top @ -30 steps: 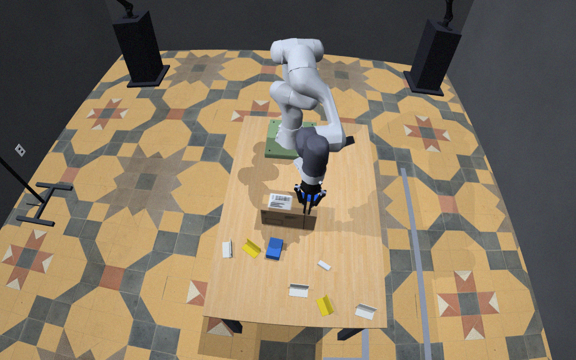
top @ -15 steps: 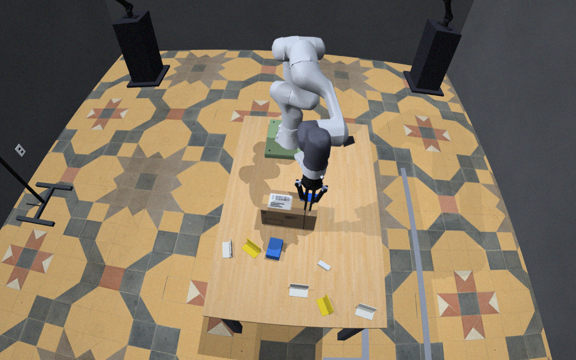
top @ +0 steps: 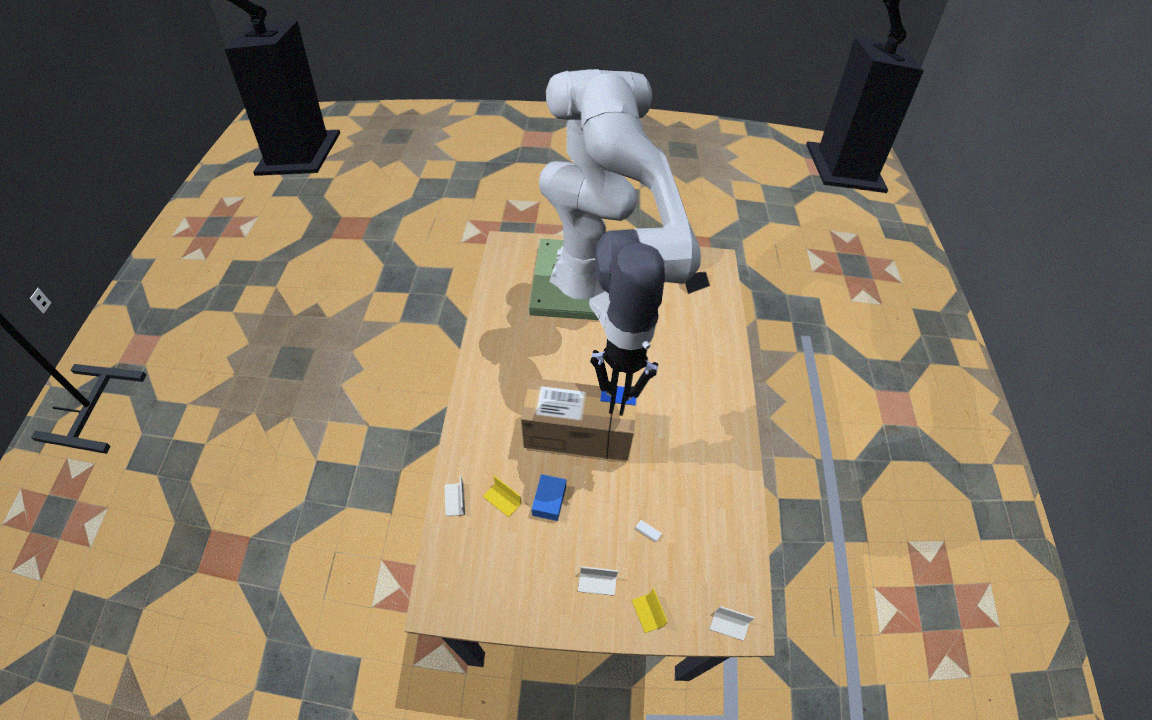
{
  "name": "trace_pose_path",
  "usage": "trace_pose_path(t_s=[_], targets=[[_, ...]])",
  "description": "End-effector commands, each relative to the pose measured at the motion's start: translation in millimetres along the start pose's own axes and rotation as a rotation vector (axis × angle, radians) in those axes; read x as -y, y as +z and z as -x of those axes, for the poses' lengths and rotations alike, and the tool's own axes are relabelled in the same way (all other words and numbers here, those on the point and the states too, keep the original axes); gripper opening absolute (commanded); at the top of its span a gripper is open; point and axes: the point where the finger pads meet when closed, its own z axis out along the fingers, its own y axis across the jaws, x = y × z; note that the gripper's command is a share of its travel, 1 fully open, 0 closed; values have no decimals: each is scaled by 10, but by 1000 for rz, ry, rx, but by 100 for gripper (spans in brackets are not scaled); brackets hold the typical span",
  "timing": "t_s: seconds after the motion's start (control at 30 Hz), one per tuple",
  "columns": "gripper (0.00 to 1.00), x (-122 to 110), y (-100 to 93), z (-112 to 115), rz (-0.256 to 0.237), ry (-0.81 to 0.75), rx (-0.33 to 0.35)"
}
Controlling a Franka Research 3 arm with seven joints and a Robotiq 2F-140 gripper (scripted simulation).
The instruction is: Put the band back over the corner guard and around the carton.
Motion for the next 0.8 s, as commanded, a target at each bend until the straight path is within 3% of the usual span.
trace_pose_path(t_s=[0.0,0.77], targets=[[18,19,-20,-29,-1,-6,-11],[18,19,-64,-29,-1,-6,-11]])
